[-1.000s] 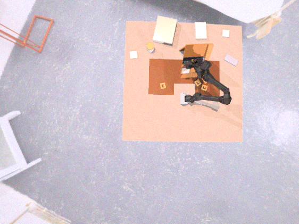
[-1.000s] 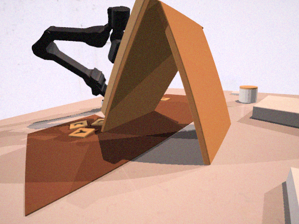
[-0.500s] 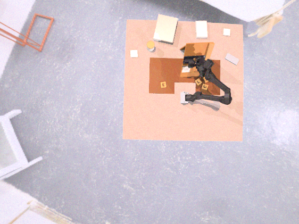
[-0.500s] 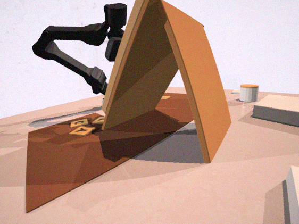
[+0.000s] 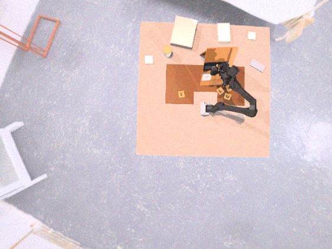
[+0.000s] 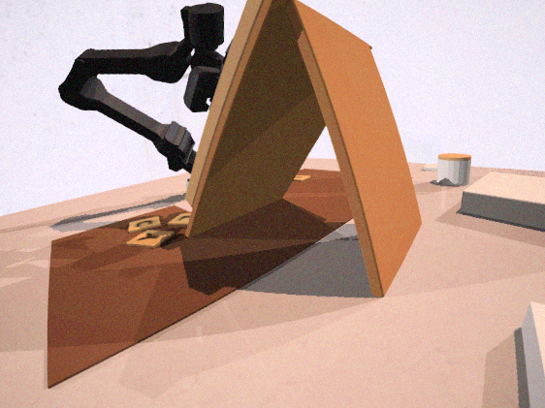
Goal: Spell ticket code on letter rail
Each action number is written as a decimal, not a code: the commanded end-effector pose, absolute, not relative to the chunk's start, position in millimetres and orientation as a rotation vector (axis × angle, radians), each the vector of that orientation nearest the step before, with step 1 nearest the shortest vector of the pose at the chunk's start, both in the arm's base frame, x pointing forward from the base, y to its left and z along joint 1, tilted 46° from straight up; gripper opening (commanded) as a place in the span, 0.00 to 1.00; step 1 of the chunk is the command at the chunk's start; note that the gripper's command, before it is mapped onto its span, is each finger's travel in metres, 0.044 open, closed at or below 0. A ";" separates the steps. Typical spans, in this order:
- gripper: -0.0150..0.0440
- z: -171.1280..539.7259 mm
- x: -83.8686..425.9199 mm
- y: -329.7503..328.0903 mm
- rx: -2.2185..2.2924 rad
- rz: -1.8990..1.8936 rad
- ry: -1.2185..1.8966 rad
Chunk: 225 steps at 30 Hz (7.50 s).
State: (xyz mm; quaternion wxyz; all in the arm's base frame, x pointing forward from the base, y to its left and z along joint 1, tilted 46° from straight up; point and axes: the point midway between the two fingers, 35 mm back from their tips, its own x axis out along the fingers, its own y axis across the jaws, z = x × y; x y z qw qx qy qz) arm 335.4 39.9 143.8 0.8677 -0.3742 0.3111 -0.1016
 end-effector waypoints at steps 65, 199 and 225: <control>0.75 166.0 309.7 44.4 -0.784 -0.207 0.650; 0.25 140.8 350.8 65.6 -0.700 -0.490 1.300; 0.25 142.4 351.1 60.4 -0.700 -0.490 1.300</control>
